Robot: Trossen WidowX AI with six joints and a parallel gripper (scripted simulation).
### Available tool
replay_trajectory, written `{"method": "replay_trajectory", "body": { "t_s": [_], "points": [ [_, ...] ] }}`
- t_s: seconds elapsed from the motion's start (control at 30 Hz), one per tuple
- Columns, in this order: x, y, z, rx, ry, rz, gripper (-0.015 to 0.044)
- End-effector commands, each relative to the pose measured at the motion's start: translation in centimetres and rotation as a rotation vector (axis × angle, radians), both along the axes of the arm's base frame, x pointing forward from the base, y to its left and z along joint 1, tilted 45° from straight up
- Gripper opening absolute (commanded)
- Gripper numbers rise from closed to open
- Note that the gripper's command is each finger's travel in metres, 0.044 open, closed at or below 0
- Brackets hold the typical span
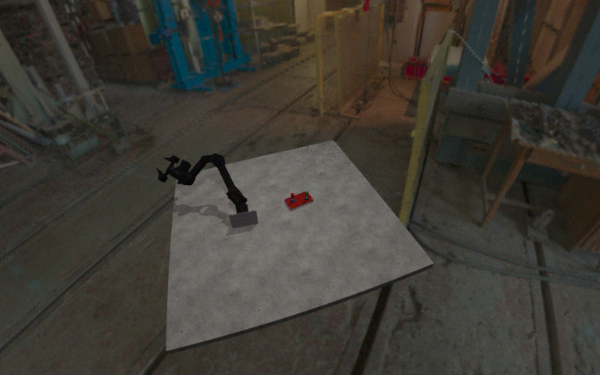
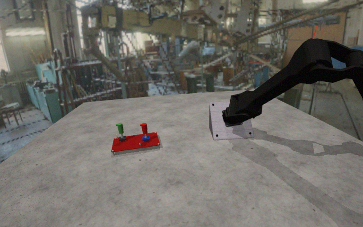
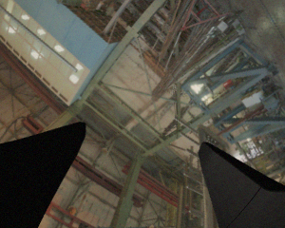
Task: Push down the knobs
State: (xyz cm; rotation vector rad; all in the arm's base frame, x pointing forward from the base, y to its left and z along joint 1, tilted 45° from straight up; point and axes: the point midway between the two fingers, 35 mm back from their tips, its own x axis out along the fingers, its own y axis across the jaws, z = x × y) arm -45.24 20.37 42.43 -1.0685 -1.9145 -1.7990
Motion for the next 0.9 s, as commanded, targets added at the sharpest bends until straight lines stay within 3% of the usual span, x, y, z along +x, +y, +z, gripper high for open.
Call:
{"method": "replay_trajectory", "body": {
  "t_s": [0.0,0.47,0.87],
  "points": [
    [0.0,0.0,0.0,0.0,0.0,-0.001,0.0374],
    [4.7,5.7,1.9,0.036,-0.033,-0.156,0.0006],
    [11.3,13.0,3.4,0.095,-0.155,-0.435,0.0]
  ]
}}
